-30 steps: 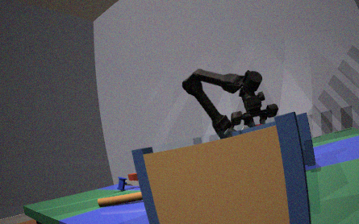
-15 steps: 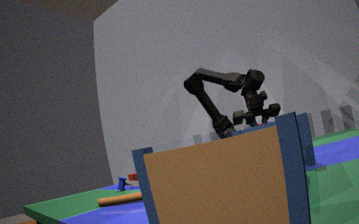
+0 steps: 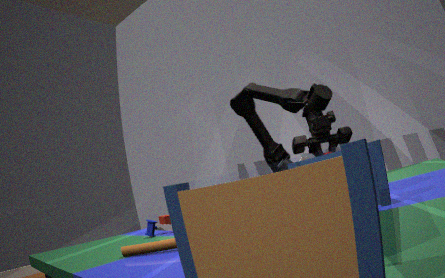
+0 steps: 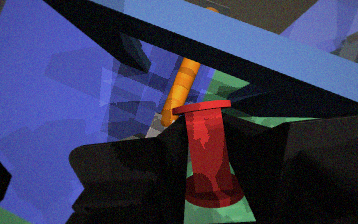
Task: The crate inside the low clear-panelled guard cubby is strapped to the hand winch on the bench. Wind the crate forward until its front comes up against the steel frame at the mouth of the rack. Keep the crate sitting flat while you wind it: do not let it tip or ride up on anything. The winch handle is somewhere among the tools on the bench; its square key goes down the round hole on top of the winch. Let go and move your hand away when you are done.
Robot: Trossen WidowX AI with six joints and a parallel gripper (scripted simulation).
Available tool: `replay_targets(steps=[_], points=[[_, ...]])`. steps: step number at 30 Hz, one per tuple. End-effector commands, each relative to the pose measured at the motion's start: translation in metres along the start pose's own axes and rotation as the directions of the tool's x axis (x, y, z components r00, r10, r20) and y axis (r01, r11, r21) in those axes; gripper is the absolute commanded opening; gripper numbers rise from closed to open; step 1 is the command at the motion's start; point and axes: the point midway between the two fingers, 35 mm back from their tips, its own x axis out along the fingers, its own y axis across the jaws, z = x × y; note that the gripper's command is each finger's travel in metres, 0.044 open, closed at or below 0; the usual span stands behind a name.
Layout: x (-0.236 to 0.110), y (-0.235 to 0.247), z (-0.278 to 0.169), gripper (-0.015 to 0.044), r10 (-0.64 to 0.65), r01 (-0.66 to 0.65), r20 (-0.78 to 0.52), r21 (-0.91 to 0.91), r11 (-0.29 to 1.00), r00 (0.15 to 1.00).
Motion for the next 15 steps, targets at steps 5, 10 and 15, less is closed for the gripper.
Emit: replay_targets(steps=[5, 10, 15], points=[[0.003, 0.015, 0.011, 0.0, 0.028, -0.028, 0.01, 0.012, 1.0, 1.0], [0.004, 0.019, 0.014, 0.0, 0.028, -0.028, 0.01, 0.013, 1.0, 1.0], [0.005, 0.024, 0.018, 0.0, 0.028, -0.028, 0.011, 0.013, 1.0, 1.0]])
